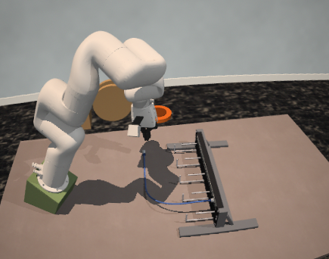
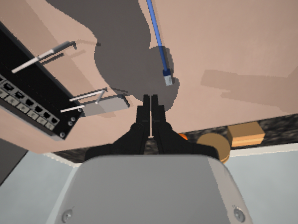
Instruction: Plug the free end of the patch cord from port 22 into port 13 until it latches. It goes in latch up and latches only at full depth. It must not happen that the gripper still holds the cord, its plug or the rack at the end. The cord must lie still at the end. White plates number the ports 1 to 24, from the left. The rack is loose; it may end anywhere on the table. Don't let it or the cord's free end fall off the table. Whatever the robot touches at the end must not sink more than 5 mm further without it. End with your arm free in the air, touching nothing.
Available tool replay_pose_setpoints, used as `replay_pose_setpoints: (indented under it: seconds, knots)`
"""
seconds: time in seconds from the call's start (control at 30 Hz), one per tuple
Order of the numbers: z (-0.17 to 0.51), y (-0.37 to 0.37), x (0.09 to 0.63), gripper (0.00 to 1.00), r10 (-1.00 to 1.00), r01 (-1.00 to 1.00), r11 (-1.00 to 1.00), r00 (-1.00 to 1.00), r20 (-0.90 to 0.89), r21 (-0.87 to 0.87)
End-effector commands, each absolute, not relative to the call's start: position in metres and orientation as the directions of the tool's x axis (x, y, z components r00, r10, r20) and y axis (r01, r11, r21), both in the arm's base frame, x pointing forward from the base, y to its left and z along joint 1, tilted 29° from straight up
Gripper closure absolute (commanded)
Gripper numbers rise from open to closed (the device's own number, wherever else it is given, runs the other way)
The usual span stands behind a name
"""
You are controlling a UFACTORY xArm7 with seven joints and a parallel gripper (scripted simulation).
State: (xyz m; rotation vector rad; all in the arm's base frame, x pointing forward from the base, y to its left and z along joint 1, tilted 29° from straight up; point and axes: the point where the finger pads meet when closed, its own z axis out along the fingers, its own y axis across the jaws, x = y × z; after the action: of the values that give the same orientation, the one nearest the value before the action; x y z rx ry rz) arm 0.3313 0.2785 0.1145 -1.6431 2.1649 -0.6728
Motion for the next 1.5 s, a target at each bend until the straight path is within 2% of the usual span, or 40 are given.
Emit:
replay_pose_setpoints:
  seconds: [0.0, 0.53, 0.6, 0.67, 1.1, 1.47]
  knots:
    - [0.128, 0.278, 0.332, 1.00, -0.933, -0.727, 0.322, -0.353, -0.072, -0.606]
    - [0.180, 0.274, 0.344, 1.00, -0.721, -0.416, 0.679, -0.531, -0.445, -0.605]
    - [0.180, 0.274, 0.344, 1.00, -0.721, -0.416, 0.679, -0.531, -0.445, -0.605]
    - [0.194, 0.273, 0.346, 1.00, -0.652, -0.338, 0.748, -0.540, -0.533, -0.572]
    - [0.241, 0.271, 0.355, 1.00, -0.370, -0.103, 0.924, -0.483, -0.794, -0.368]
    - [0.272, 0.269, 0.358, 1.00, -0.168, 0.003, 0.983, -0.394, -0.904, -0.183]
